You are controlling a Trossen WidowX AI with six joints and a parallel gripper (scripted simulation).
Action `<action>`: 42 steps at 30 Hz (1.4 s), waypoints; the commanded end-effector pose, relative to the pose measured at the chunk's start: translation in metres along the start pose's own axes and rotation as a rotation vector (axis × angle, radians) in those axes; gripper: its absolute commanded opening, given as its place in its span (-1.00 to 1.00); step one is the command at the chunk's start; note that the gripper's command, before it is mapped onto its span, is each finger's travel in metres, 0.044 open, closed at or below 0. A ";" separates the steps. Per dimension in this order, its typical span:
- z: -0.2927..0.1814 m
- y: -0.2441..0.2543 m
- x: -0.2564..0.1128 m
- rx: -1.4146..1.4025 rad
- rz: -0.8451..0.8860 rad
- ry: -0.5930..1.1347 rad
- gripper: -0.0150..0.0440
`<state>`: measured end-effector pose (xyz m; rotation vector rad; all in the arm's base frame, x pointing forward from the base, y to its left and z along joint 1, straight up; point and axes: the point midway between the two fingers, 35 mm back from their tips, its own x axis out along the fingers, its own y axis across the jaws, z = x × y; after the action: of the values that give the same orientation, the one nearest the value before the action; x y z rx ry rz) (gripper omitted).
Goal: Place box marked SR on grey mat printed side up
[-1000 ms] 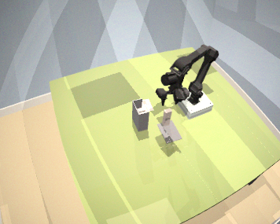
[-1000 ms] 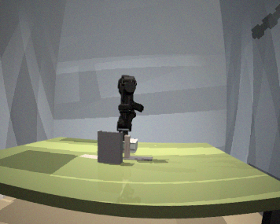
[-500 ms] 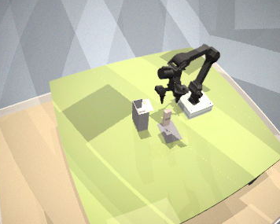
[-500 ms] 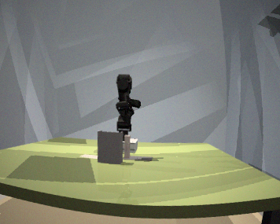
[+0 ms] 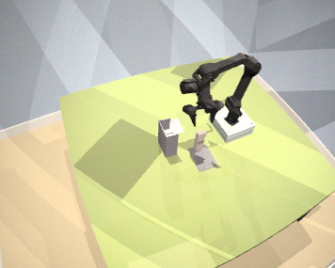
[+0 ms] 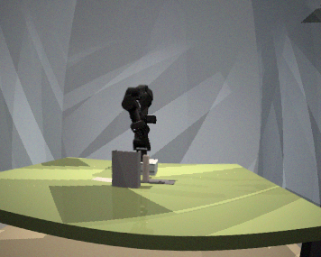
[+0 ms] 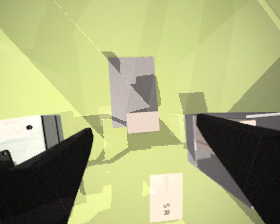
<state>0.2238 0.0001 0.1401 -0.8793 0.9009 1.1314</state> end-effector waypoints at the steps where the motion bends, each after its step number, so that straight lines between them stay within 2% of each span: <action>1: -0.002 0.000 0.001 -0.005 0.021 -0.067 1.00; 14: -0.011 -0.005 -0.003 0.001 0.010 -0.337 1.00; 19: -0.012 -0.006 -0.003 0.002 0.008 -0.364 1.00; 27: -0.017 -0.009 -0.003 0.002 0.009 -0.506 1.00; 32: -0.020 -0.010 -0.003 0.004 0.008 -0.519 1.00; 42: -0.062 -0.009 -0.007 0.024 0.012 -0.541 1.00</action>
<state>0.2256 -0.0511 0.1267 -0.5101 0.4742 1.2796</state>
